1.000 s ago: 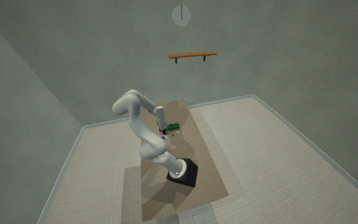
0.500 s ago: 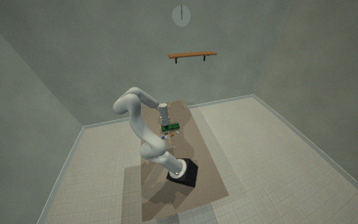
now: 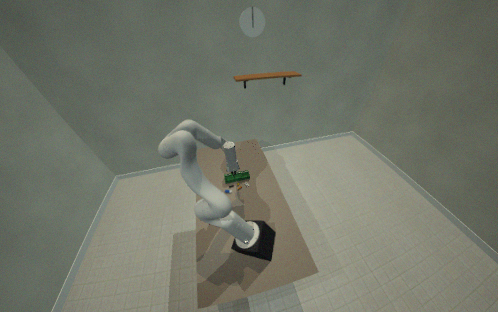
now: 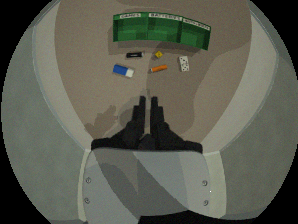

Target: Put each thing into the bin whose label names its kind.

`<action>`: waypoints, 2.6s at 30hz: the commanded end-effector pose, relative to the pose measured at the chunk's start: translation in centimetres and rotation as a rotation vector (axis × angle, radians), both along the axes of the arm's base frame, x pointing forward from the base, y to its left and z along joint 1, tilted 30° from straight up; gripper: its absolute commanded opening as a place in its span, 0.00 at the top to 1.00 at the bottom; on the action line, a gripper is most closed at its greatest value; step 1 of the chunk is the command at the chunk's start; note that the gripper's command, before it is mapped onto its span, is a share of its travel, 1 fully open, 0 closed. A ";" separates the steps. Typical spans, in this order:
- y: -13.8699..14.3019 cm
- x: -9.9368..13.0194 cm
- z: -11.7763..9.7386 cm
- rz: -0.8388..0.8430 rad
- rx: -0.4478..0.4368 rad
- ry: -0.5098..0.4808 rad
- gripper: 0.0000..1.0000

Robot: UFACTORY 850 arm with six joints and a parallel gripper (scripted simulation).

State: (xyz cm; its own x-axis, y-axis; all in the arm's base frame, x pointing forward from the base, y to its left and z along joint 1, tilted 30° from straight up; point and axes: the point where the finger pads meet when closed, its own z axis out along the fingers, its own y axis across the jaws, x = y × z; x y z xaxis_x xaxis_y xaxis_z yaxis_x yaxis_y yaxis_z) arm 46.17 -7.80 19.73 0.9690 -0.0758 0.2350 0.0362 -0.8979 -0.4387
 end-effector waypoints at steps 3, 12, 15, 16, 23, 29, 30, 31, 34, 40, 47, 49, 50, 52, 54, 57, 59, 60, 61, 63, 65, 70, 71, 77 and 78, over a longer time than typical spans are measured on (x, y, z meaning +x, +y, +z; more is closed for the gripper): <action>-0.7 1.9 -1.5 -0.047 0.012 0.021 0.93; -2.3 6.1 -5.3 -0.047 0.012 0.020 0.93; -2.9 7.9 -6.9 -0.047 0.012 0.020 0.93; -3.2 8.5 -7.4 -0.047 0.012 0.020 0.93; -4.7 12.7 -11.2 -0.047 0.012 0.020 0.93; -5.4 14.5 -12.9 -0.047 0.012 0.020 0.93; -5.4 14.5 -12.9 -0.047 0.012 0.020 0.93; -5.4 14.5 -12.9 -0.047 0.012 0.020 0.93; -5.4 14.5 -12.9 -0.047 0.012 0.020 0.93; -4.7 14.9 -14.2 -0.047 0.012 0.020 0.93; -4.1 15.3 -15.4 -0.047 0.012 0.020 0.93; -3.9 15.4 -15.9 -0.047 0.012 0.020 0.93; -3.8 15.5 -16.1 -0.047 0.012 0.020 0.93; -3.5 15.6 -16.6 -0.047 0.012 0.020 0.93; -3.3 15.7 -17.0 -0.047 0.012 0.020 0.93; -3.0 15.9 -17.7 -0.047 0.012 0.020 0.93; -2.8 16.0 -18.0 -0.047 0.012 0.020 0.93; -2.8 16.0 -18.0 -0.047 0.012 0.020 0.93; -2.8 16.0 -18.0 -0.047 0.012 0.020 0.93; -2.8 16.0 -18.0 -0.047 0.012 0.020 0.93; -2.8 16.0 -18.0 -0.047 0.012 0.020 0.93; -2.8 16.0 -18.0 -0.047 0.012 0.020 0.93; -2.8 16.0 -18.0 -0.047 0.012 0.020 0.93; -2.8 16.0 -18.0 -0.047 0.012 0.020 0.93; -2.8 16.0 -18.0 -0.047 0.012 0.020 0.93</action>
State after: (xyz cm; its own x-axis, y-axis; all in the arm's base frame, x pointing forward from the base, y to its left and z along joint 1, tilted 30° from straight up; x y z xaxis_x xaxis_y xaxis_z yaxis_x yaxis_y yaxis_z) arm 62.11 -10.56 1.65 0.9693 -0.1236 0.2124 -0.0151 -0.8927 -0.4503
